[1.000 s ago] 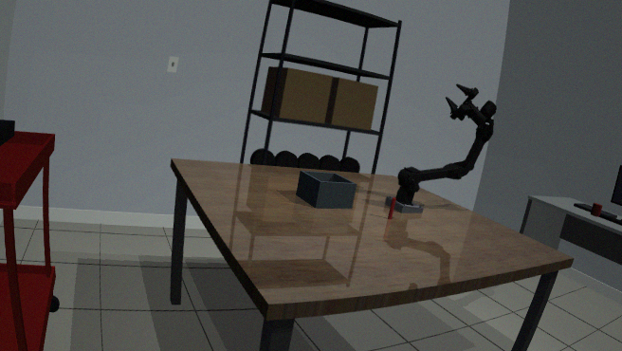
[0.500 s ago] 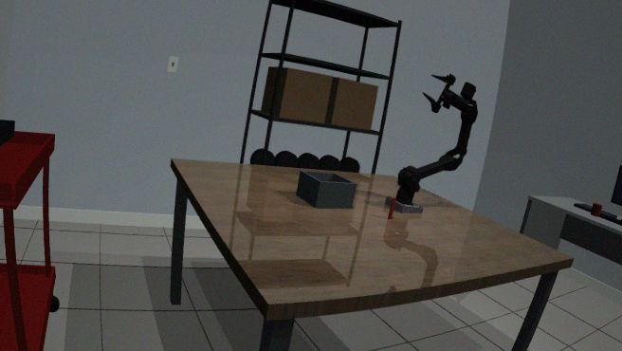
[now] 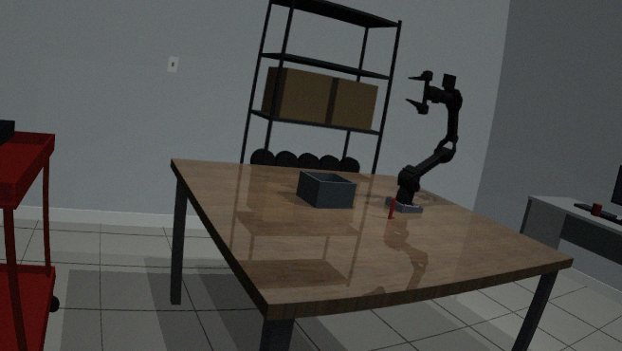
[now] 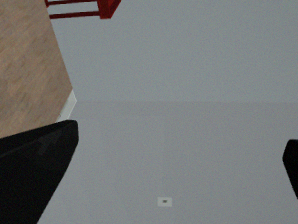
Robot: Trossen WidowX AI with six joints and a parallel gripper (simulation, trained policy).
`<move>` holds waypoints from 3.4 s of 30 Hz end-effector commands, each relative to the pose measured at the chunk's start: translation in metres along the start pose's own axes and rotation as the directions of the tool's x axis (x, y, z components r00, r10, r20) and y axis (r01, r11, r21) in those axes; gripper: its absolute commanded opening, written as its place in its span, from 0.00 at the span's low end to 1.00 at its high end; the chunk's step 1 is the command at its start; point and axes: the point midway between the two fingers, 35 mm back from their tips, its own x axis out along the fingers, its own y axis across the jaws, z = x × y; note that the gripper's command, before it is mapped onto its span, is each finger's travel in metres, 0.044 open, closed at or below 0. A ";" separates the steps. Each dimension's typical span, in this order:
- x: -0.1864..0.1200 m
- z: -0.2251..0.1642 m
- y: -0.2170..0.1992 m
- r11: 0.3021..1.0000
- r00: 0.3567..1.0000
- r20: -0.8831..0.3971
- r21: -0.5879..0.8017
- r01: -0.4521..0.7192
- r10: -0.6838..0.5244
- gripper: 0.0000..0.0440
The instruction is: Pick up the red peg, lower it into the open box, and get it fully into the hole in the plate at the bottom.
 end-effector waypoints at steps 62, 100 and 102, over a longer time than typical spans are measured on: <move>0.077 0.163 0.358 0.059 0.311 -0.105 0.986 0.154 0.945 1.00; 0.088 0.192 0.444 -0.167 0.183 0.080 0.831 0.531 0.980 0.03; 0.093 0.194 0.436 -0.181 0.203 0.085 0.837 0.517 0.975 0.02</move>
